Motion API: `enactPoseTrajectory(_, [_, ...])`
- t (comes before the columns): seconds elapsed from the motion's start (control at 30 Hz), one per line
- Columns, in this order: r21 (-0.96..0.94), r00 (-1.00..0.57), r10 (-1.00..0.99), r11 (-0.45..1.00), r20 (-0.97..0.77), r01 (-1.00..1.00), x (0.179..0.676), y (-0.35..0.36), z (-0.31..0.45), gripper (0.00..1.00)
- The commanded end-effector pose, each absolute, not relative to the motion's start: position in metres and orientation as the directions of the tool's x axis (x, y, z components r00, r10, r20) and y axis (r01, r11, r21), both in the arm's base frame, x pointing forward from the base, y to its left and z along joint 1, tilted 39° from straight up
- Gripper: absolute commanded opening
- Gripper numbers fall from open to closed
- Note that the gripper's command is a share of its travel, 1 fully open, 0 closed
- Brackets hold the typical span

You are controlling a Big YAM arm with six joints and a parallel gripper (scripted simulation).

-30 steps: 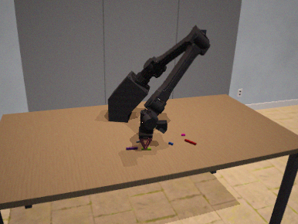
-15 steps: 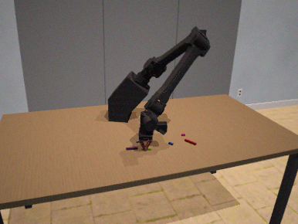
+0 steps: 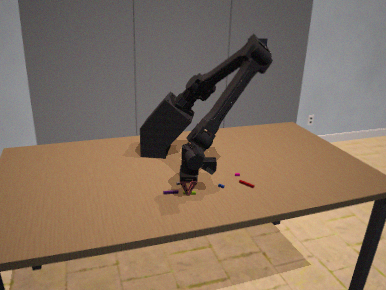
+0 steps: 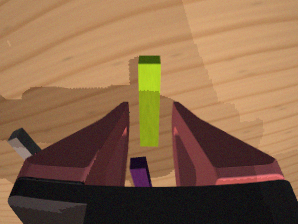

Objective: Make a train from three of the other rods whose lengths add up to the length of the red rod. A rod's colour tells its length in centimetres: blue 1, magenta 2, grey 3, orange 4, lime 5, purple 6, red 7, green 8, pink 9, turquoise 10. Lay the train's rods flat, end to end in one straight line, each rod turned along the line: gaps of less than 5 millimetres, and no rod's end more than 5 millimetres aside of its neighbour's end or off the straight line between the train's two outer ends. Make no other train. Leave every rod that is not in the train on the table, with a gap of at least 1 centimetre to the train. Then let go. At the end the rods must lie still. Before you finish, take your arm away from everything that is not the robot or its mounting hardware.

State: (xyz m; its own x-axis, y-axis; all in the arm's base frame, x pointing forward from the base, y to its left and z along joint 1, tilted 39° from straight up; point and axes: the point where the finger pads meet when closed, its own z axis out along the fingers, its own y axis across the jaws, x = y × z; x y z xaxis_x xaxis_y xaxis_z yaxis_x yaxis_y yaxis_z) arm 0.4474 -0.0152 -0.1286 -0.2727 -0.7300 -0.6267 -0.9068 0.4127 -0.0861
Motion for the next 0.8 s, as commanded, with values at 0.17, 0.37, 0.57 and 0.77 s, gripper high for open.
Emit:
enactPoseTrajectory(0.17, [-0.089, -0.27, -0.731, 0.412, -0.627, -0.907, 0.4537, -0.0112, -0.1312, 0.24])
enactPoseTrajectory(0.37, [-0.089, -0.27, -0.731, 0.412, -0.627, -0.907, 0.4537, -0.0112, -0.1312, 0.24])
enactPoseTrajectory(0.57, [-0.089, -0.27, -0.731, 0.412, -0.627, -0.907, 0.4537, -0.0112, -0.1312, 0.24])
enactPoseTrajectory(0.77, [-0.089, -0.27, -0.731, 0.412, -0.627, -0.907, 0.4537, -0.0112, -0.1312, 0.05])
